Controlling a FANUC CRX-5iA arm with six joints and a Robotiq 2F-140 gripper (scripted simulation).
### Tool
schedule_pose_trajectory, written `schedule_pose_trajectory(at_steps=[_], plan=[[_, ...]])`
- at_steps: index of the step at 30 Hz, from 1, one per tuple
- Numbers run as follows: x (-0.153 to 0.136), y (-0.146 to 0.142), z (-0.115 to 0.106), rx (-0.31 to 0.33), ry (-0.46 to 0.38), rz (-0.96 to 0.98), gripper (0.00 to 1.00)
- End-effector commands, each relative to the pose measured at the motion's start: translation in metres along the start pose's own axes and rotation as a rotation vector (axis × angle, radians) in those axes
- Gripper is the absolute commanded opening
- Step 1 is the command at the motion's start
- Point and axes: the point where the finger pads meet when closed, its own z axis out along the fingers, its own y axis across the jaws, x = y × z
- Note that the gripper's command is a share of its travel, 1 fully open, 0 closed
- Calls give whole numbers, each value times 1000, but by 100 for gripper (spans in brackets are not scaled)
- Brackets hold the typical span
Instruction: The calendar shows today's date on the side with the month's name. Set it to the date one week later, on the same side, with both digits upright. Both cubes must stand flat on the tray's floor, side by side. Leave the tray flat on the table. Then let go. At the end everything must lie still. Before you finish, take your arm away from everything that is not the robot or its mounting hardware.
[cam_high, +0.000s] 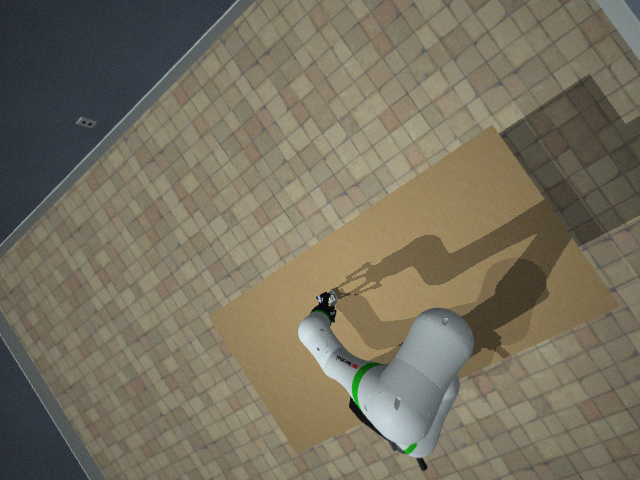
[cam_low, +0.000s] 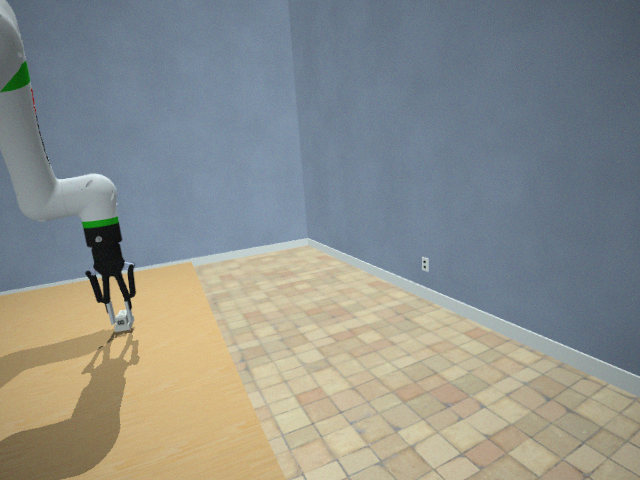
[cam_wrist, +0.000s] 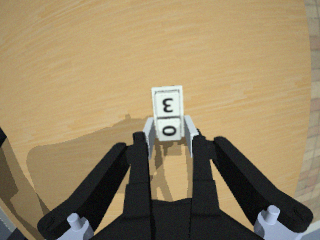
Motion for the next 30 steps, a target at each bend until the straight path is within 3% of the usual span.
schedule_pose_trajectory(at_steps=[1, 10, 24, 30], plan=[[0, 0, 0, 0, 0, 0, 28], [0, 0, -9, 0, 0, 0, 28], [0, 0, -76, 0, 0, 0, 28], [0, 0, -88, 0, 0, 0, 28]])
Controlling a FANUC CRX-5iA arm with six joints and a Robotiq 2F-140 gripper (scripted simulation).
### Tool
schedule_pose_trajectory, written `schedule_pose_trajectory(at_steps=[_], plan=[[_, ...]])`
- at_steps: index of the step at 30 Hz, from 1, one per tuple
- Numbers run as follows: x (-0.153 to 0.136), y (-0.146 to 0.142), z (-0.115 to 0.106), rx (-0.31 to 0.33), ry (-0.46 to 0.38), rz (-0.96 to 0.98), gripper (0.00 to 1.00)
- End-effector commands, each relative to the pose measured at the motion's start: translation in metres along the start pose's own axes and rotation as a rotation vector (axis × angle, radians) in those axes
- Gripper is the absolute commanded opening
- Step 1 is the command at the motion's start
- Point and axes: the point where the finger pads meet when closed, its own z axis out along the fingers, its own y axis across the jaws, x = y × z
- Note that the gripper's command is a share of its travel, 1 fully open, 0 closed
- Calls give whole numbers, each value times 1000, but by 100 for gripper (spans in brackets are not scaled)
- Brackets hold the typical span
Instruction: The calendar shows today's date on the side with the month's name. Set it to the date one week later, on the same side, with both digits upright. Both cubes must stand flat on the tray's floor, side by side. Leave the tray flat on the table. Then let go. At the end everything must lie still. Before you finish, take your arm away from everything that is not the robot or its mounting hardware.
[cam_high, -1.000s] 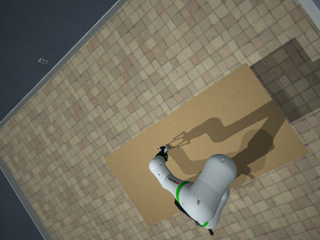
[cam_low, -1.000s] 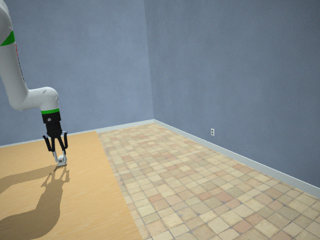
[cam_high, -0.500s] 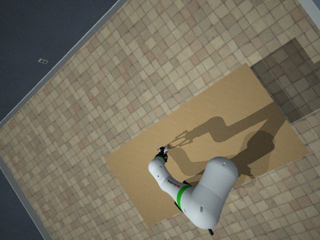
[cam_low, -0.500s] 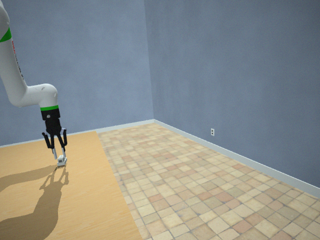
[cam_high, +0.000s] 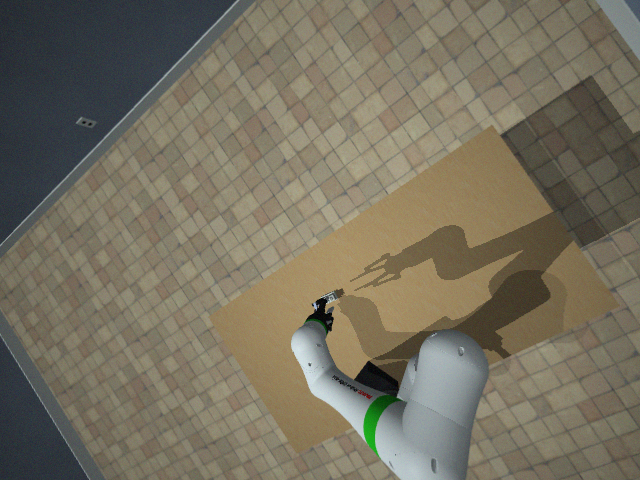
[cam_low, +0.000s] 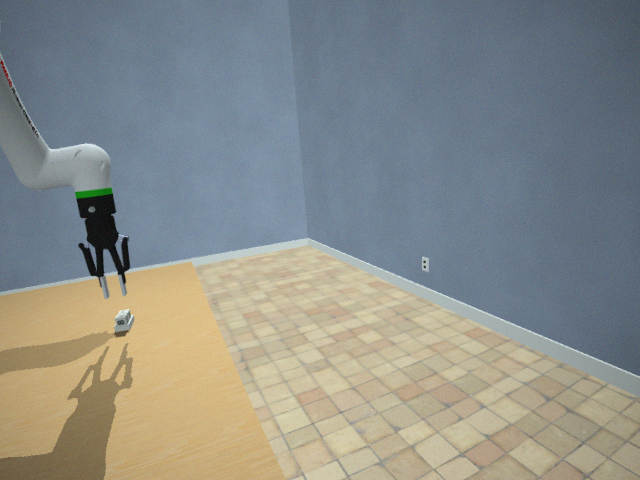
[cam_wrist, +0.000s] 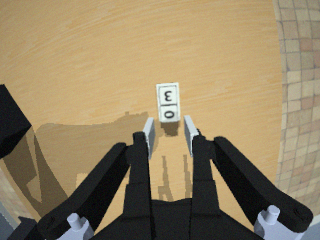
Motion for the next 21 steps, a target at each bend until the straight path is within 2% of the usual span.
schedule_pose_trajectory(at_steps=[1, 4, 5, 21], plan=[[0, 1, -8, 3, -2, 0, 28], [0, 1, -9, 3, -2, 0, 28], [0, 1, -9, 3, -2, 0, 100], [0, 1, -9, 3, -2, 0, 100]])
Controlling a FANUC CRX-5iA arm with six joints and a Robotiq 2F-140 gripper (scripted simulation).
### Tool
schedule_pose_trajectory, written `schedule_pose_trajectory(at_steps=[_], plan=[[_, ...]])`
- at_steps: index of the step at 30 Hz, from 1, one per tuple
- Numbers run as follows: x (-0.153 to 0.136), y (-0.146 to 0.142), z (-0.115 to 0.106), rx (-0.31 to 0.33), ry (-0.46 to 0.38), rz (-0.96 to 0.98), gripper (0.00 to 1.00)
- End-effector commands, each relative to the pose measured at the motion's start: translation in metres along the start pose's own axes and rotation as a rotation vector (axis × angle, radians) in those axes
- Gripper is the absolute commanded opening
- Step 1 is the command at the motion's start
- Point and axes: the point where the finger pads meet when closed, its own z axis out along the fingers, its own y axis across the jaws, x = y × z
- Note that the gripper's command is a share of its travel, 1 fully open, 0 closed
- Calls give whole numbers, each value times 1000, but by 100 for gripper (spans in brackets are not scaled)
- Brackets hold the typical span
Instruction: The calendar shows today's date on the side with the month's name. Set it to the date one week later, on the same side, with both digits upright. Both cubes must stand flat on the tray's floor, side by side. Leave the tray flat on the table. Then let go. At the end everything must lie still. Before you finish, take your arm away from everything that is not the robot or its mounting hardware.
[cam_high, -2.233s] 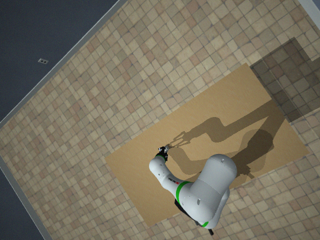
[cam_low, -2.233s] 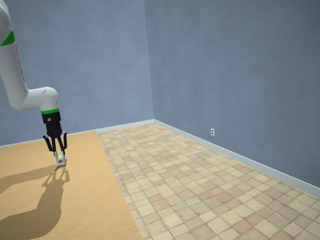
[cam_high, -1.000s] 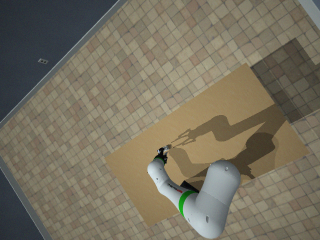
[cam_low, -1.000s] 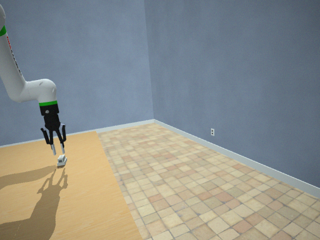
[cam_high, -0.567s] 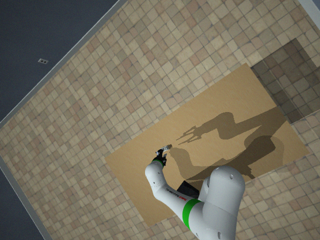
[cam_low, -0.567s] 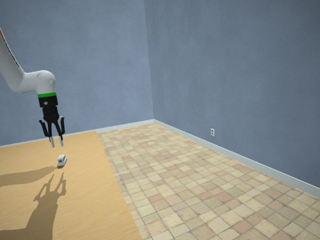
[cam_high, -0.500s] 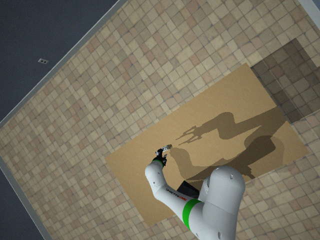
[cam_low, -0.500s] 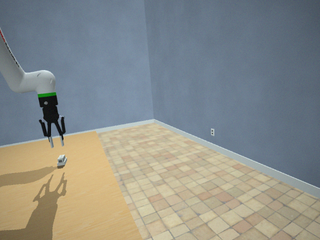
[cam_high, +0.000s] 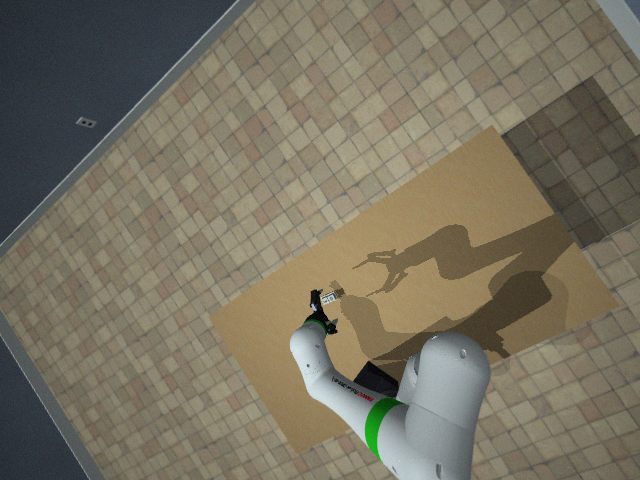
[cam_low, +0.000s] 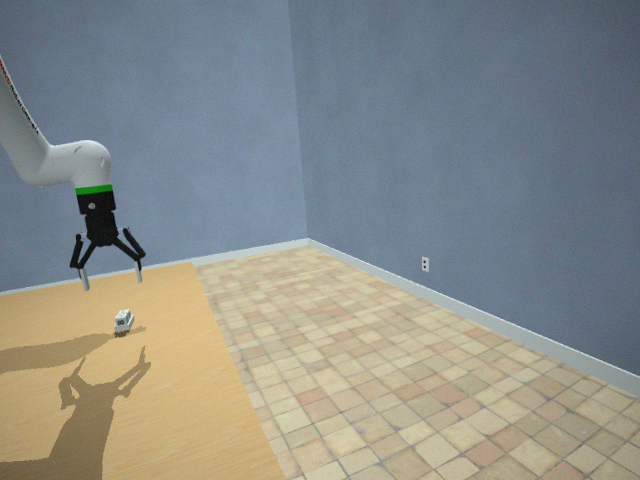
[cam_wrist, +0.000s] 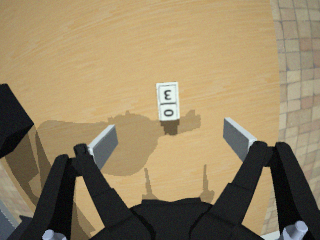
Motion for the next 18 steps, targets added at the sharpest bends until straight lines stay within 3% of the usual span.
schedule_pose_trajectory(at_steps=[1, 11, 18], plan=[[0, 0, 0, 0, 0, 0, 100], [0, 0, -3, 0, 0, 0, 100], [0, 0, -19, 0, 0, 0, 100]])
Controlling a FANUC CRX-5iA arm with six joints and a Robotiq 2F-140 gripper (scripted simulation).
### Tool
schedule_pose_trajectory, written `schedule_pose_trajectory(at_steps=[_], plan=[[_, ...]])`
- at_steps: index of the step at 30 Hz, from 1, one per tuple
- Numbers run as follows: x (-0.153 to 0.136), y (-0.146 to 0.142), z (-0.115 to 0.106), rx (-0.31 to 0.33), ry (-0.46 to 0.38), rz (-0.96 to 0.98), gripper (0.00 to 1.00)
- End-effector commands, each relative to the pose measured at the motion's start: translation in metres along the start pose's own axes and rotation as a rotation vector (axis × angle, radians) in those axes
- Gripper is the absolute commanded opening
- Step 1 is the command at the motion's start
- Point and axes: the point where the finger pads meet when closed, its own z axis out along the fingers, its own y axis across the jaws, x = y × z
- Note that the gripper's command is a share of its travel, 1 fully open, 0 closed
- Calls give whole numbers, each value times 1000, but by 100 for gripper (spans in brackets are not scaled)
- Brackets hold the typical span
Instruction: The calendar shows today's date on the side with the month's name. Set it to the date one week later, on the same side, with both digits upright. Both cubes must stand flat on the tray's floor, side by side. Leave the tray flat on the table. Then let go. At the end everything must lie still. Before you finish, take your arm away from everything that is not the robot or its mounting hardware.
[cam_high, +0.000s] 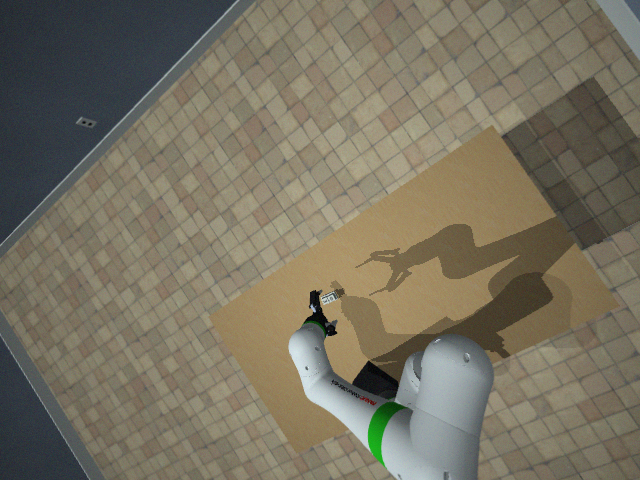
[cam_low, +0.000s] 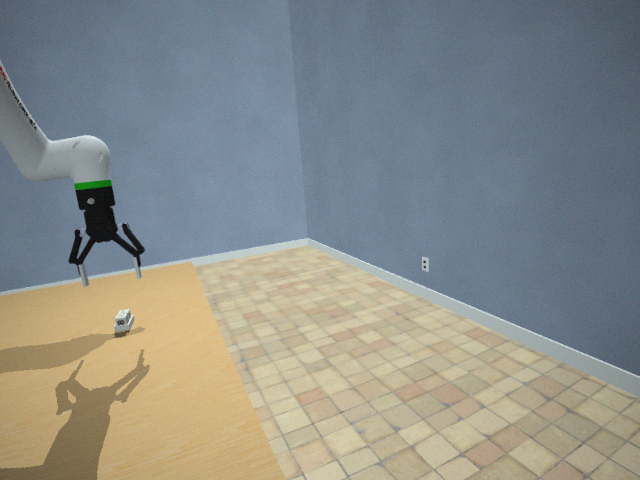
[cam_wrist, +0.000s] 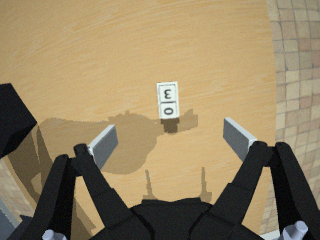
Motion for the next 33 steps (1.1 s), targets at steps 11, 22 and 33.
schedule_pose_trajectory(at_steps=[11, 22, 33], plan=[[0, 0, -37, 0, 0, 0, 100], [0, 0, -44, 0, 0, 0, 100], [0, 0, -44, 0, 0, 0, 100]])
